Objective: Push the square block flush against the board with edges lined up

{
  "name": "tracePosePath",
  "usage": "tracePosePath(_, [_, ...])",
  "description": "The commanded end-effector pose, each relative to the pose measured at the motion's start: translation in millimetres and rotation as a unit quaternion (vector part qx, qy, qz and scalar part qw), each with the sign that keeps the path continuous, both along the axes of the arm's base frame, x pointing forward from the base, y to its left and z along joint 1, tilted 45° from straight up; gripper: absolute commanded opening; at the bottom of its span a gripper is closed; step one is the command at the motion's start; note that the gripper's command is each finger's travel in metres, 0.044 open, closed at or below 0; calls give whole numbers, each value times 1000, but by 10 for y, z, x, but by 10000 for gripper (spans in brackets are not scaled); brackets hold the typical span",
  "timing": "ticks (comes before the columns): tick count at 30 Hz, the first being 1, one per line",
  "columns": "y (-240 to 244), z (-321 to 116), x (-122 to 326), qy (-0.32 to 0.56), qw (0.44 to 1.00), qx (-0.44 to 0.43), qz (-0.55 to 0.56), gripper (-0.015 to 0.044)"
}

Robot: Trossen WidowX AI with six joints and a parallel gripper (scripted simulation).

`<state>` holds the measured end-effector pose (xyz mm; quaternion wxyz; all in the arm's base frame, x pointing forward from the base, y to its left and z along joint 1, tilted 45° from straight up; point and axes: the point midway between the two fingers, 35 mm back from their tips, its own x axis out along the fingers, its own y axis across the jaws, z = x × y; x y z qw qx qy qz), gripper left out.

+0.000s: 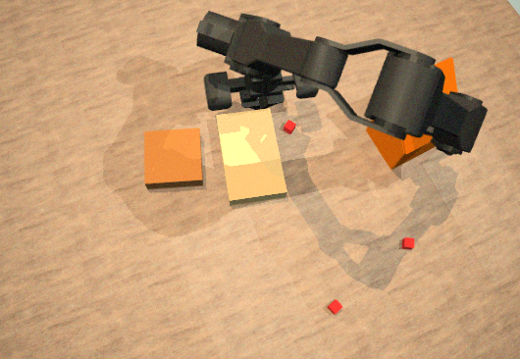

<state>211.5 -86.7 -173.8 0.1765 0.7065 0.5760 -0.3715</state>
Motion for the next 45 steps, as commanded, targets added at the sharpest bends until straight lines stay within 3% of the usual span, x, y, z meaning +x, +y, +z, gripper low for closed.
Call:
tracePosePath(1, [49,36,6,2,1000,3,-2,0])
tracePosePath(45, [167,163,110,2,1000,3,-2,0])
